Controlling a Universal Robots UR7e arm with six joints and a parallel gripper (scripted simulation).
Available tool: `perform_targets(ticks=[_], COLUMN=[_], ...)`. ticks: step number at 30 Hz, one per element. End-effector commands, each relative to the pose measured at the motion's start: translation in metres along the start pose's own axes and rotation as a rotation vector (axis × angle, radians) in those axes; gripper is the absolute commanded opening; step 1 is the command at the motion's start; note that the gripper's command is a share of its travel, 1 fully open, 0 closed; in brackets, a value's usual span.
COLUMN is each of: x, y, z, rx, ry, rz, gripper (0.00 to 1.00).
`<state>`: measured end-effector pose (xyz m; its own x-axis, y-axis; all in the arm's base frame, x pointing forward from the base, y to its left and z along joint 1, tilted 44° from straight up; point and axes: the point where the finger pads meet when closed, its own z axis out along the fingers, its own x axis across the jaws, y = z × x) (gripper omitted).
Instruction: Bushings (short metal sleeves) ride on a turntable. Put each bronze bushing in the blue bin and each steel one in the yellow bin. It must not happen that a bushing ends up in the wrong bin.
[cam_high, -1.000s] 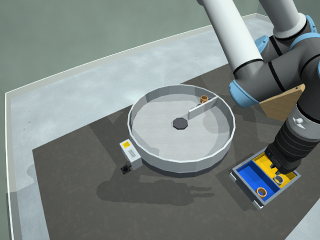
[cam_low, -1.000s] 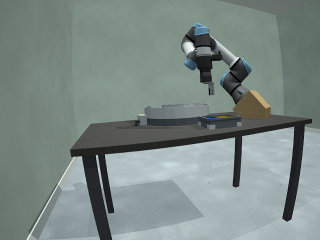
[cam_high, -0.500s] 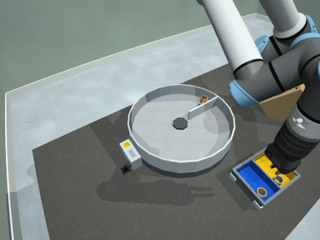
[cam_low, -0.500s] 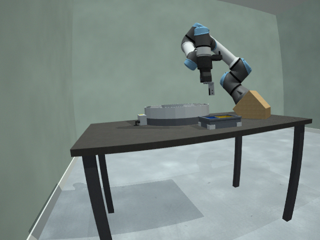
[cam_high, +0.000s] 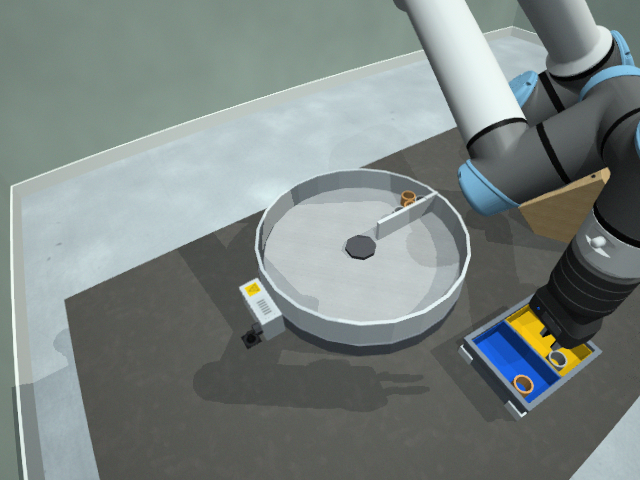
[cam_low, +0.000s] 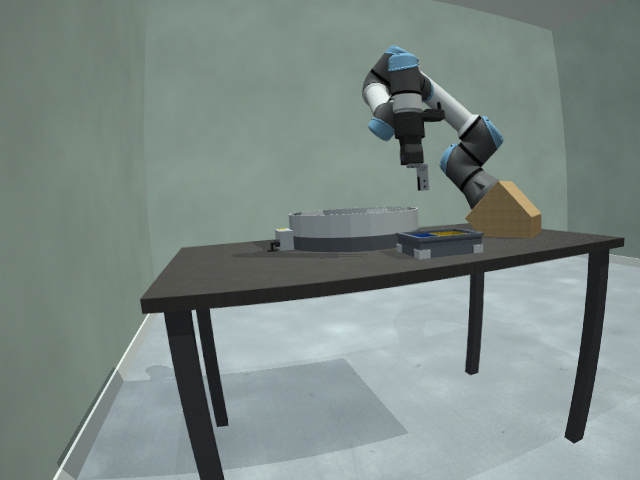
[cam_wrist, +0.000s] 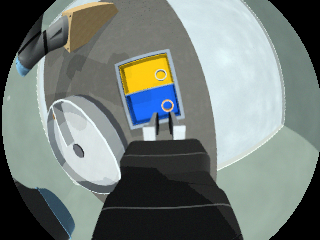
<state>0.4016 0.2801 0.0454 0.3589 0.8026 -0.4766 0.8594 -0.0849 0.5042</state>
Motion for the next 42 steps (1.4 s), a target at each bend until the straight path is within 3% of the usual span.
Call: perform_targets(ticks=[1,37,42], x=[0.000,0.000,-0.055], y=[0.000,0.000,0.005], z=[-0.001,-0.001,0.004], rx=[-0.001,-0.001,-0.001], ry=[0.001,0.001,0.001], rz=[0.000,0.000,0.000], gripper=[0.42,0.42,0.40])
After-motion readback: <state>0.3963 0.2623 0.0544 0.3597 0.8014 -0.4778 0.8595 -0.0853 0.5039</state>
